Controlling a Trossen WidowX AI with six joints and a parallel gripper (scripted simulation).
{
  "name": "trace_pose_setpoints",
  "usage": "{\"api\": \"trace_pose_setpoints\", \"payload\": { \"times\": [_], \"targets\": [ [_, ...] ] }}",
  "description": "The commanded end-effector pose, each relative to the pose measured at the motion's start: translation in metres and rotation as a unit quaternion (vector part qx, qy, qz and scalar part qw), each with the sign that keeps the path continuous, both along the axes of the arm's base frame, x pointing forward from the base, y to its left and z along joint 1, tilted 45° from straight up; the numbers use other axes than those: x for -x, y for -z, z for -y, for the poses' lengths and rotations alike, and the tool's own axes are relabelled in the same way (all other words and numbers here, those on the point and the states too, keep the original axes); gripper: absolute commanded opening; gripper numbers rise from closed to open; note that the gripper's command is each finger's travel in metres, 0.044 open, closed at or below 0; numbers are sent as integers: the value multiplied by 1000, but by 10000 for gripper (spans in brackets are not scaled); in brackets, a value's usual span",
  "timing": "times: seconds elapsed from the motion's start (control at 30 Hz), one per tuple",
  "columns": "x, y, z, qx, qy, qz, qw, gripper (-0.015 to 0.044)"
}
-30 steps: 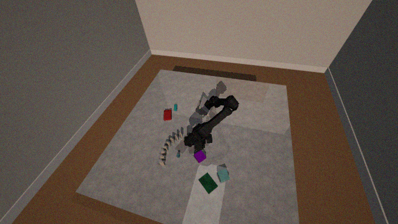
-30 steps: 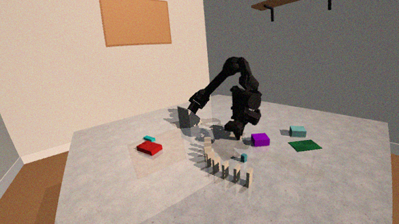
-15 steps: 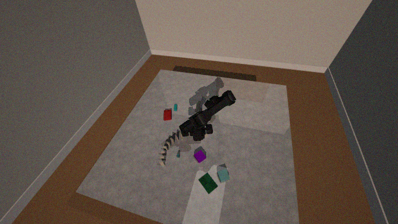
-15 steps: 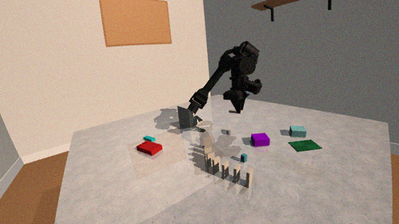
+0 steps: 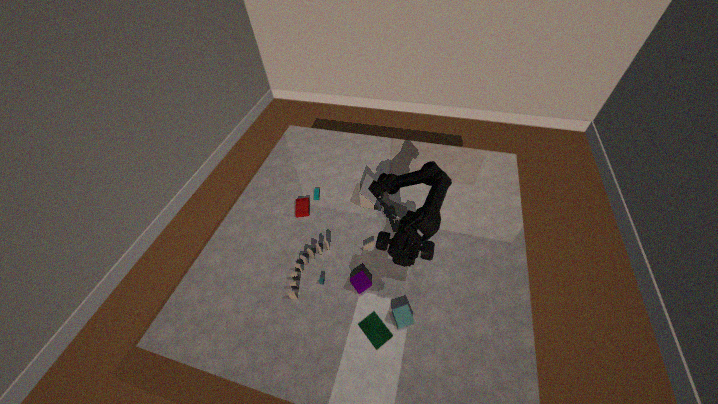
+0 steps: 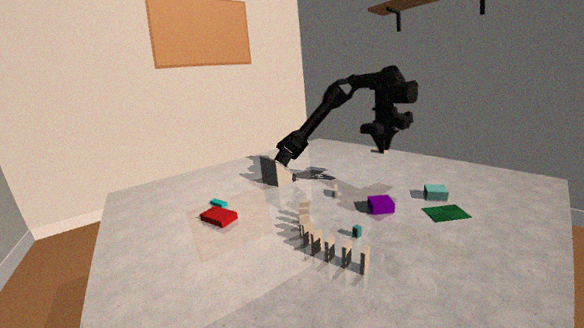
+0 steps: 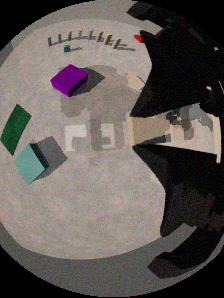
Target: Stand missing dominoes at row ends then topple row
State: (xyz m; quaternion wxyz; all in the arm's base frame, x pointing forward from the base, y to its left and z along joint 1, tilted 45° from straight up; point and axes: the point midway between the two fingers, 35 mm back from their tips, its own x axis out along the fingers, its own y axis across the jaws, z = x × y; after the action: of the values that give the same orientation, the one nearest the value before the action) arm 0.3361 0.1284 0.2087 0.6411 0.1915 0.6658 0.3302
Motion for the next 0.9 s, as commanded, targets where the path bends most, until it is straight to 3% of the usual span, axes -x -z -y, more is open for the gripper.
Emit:
{"api": "trace_pose_setpoints", "payload": {
  "times": [0.0, 0.37, 0.87],
  "targets": [
    [30, -44, -40, -4, 54, -57, 997, 107],
    [31, -44, -42, 1, 56, -55, 997, 107],
    [24, -8, -56, 99, 71, 61, 991, 107]
  ]
}}
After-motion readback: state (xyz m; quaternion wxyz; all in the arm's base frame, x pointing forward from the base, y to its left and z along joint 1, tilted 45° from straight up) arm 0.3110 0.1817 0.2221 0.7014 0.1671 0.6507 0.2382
